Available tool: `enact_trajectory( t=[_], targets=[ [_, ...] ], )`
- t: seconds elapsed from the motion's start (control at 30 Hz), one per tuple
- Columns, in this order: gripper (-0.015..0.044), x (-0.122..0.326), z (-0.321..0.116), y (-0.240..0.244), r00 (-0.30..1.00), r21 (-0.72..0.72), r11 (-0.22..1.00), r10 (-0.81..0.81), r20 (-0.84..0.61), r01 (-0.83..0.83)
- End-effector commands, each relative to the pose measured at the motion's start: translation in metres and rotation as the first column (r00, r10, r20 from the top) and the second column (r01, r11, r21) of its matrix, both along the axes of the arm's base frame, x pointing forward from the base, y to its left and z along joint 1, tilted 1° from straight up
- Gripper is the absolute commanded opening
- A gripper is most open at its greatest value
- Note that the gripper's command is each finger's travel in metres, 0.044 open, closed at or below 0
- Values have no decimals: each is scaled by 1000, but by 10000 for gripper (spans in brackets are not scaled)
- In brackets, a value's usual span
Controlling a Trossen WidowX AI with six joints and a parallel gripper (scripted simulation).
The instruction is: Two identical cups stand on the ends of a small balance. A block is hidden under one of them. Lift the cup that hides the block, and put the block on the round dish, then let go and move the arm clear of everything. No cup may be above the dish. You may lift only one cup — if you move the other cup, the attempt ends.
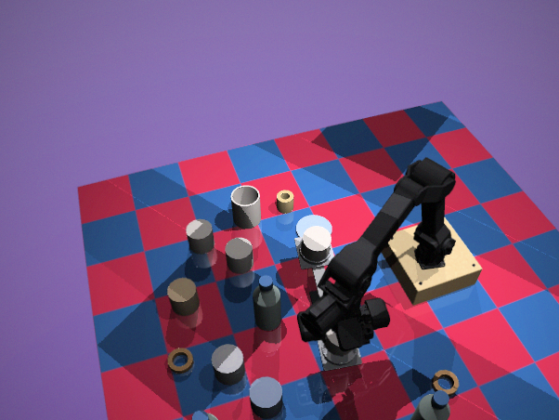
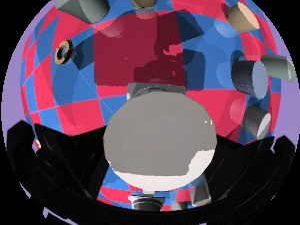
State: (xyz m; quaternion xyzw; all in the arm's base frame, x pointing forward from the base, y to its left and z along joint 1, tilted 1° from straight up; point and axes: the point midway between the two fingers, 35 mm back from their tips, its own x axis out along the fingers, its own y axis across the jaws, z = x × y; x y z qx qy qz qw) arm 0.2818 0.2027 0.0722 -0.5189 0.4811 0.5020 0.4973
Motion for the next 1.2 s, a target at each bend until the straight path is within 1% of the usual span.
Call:
enact_trajectory(
  t=[0.0, 1.1, 1.17],
  targets=[
    [0, 1, 7, 2, 1000, 6, 1000, 1, 5, -1],
    [0, -1, 49, 0, 1000, 6, 1000, 1, 5, -1],
    [0, -2, 43, -1, 1000, 0, 1000, 2, 0, -2]
  ],
)
